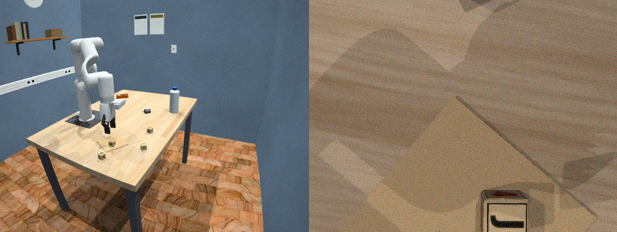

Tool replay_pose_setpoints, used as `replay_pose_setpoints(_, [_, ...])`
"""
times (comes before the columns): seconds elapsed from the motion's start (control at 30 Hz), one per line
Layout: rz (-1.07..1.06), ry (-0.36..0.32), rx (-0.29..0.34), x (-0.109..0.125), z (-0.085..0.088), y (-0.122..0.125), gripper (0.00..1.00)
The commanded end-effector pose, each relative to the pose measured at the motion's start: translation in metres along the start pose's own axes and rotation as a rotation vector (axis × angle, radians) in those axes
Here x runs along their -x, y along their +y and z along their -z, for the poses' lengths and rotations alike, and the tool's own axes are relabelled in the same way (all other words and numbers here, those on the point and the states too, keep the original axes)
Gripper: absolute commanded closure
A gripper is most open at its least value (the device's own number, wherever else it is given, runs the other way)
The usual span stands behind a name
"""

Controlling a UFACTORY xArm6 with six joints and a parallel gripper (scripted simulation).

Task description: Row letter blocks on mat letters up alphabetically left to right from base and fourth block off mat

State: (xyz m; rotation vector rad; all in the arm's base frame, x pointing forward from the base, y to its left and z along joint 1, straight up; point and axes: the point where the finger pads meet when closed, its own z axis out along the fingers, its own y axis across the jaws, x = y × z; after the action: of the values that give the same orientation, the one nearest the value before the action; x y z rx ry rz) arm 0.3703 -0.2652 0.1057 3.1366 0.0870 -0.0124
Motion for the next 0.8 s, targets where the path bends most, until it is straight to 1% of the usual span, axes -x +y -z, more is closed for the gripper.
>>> replay_pose_setpoints(0.0, [0.000,0.005,0.004,-0.001,0.002,0.001,0.31])
replay_pose_setpoints(0.4, [0.000,0.005,0.004,-0.001,0.000,0.001,0.31])
replay_pose_setpoints(0.77, [0.000,0.005,0.004,-0.002,-0.009,0.001,0.31])
